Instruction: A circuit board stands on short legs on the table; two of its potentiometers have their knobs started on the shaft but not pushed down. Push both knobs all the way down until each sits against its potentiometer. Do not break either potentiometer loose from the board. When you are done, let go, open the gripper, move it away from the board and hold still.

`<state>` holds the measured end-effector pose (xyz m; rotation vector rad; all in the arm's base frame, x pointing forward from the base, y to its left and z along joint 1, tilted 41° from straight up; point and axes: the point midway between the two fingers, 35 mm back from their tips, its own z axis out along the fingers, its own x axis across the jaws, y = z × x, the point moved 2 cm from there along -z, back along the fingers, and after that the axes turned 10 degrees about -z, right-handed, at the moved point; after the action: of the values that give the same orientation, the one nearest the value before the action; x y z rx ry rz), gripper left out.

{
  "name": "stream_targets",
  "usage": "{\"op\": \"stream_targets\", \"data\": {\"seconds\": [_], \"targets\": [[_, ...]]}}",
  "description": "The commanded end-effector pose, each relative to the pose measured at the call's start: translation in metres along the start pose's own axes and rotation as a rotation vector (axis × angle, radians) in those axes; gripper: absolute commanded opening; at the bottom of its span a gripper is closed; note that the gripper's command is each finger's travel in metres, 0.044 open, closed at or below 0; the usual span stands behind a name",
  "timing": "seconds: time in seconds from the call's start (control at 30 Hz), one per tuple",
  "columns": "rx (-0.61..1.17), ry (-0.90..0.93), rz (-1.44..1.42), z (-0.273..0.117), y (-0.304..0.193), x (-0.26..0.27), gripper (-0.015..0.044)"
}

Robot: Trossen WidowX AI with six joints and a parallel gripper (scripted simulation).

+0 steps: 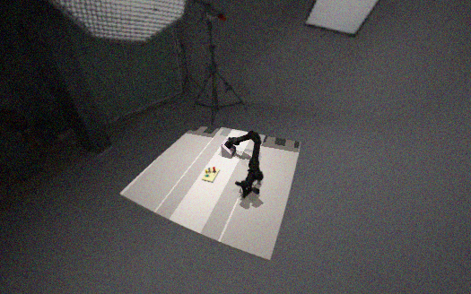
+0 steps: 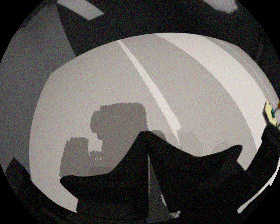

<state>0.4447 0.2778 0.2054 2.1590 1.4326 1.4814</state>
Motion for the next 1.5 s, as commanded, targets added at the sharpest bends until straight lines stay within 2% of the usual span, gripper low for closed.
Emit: {"op": "stream_targets", "data": {"seconds": [0.0,0.37,0.77,1.1,1.47], "targets": [[0.072,-0.094,-0.005,0.007,0.006,-0.044,0.0000],[0.285,-0.310,0.072,-0.001,0.020,-0.159,0.0000],[0.524,-0.453,0.281,-0.044,0.020,-0.261,0.0000],[0.695,-0.483,0.536,-0.094,0.011,-0.318,0.0000],[0.822,-0.421,0.874,-0.151,0.002,-0.351,0.0000]]}}
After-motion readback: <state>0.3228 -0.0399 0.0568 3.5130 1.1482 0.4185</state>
